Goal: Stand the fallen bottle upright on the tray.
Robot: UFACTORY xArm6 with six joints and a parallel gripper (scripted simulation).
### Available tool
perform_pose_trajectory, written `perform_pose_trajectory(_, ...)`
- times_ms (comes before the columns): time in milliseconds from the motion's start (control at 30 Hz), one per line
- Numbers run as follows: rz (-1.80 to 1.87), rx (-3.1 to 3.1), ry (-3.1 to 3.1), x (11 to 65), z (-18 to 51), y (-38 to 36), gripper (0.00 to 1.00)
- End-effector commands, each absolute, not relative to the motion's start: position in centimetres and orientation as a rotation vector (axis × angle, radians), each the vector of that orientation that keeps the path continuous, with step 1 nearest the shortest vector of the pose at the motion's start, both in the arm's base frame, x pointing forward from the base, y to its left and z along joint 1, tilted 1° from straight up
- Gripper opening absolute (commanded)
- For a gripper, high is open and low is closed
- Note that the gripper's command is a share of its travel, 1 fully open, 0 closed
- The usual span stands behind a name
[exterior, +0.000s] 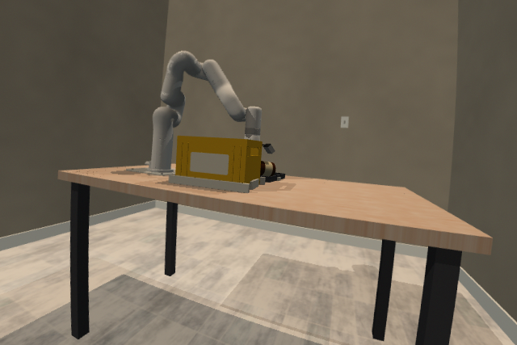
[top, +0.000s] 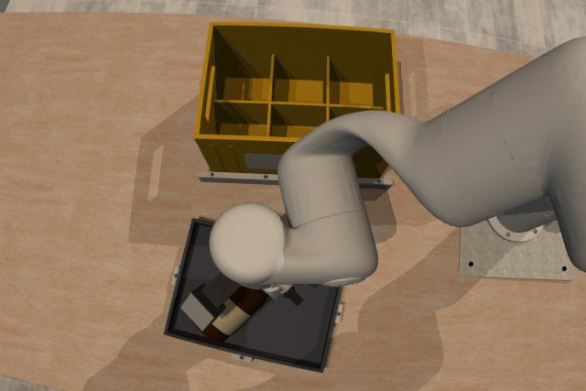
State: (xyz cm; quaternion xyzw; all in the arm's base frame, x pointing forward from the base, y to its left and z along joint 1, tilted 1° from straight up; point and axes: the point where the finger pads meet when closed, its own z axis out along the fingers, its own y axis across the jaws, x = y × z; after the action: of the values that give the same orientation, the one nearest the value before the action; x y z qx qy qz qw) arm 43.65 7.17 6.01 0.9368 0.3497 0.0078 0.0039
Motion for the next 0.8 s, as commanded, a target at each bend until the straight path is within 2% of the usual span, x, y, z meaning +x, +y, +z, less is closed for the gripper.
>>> perform_pose_trajectory(0,0.032,2.935,1.096,43.8,6.5,7.2,0.00)
perform_pose_trajectory(767,0.032,2.935,1.096,43.7,9.2,7.2,0.00)
